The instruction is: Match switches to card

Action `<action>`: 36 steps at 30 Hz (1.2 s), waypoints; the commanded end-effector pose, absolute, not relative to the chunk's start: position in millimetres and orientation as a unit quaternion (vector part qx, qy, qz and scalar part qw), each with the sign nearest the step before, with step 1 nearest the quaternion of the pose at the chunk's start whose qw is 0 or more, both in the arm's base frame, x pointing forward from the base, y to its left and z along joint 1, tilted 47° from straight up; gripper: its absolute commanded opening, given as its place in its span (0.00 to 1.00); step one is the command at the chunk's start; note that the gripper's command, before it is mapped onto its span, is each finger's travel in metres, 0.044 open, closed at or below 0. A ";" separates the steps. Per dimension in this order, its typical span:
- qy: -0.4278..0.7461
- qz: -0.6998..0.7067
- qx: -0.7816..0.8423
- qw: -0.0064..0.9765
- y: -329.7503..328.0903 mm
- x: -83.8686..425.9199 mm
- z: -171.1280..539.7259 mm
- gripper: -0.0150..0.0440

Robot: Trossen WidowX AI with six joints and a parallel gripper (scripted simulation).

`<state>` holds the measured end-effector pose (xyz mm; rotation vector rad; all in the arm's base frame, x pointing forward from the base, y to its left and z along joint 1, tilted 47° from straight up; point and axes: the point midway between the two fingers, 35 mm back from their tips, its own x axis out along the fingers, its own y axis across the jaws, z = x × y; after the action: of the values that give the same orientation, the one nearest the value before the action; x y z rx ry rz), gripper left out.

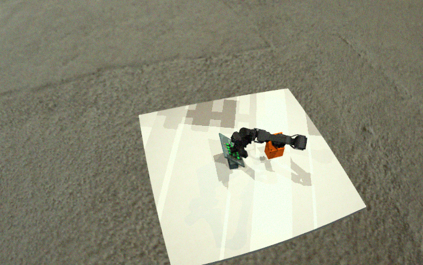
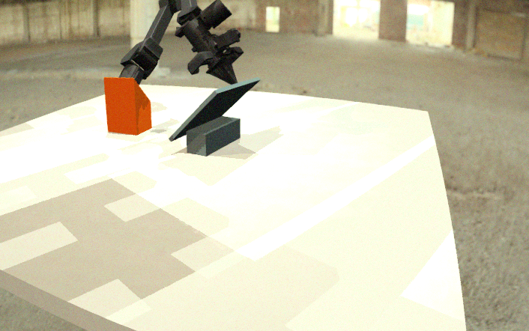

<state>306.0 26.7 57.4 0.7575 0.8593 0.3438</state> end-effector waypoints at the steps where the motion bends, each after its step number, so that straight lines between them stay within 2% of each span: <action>1: 0.405 0.160 0.358 0.826 27.0 306.4 56.5 0.25; 36: 0.405 0.160 0.358 0.826 28.6 308.3 54.9 0.25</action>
<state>307.8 28.4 55.6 0.7581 0.8602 0.3440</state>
